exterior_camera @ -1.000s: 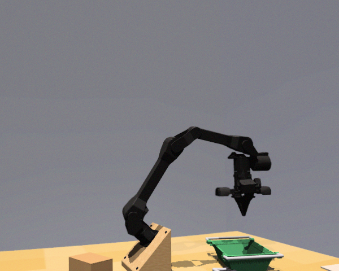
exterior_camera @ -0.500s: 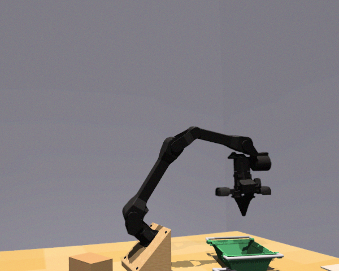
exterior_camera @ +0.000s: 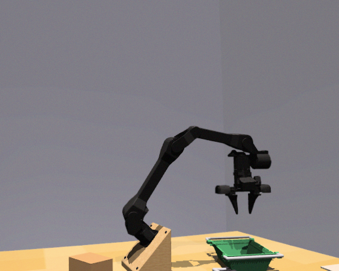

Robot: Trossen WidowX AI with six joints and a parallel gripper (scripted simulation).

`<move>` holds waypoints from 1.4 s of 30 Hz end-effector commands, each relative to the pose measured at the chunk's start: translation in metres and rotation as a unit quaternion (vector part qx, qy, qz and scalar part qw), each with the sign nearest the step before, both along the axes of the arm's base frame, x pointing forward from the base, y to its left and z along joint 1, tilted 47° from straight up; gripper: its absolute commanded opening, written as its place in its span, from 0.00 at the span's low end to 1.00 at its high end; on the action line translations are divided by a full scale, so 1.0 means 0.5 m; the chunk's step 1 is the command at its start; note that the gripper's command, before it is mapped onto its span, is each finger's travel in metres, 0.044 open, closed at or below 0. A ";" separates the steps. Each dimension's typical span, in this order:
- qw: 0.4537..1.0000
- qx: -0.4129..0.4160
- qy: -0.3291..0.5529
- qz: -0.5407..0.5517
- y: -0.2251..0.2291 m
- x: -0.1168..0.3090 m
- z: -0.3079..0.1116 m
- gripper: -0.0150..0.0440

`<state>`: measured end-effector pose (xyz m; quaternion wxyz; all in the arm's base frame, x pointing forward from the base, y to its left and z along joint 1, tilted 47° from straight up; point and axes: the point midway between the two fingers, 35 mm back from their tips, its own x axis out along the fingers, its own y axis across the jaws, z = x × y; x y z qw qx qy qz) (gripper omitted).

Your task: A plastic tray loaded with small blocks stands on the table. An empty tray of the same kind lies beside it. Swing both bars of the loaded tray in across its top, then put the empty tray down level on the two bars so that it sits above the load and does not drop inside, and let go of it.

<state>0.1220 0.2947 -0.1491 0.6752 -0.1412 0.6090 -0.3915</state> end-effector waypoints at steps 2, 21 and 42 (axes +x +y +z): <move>1.000 0.021 -0.004 0.003 0.060 0.004 0.061 0.83; 1.000 -0.002 0.001 -0.003 -0.185 -0.065 0.012 1.00; 1.000 -0.005 0.001 -0.004 -0.330 -0.085 -0.089 1.00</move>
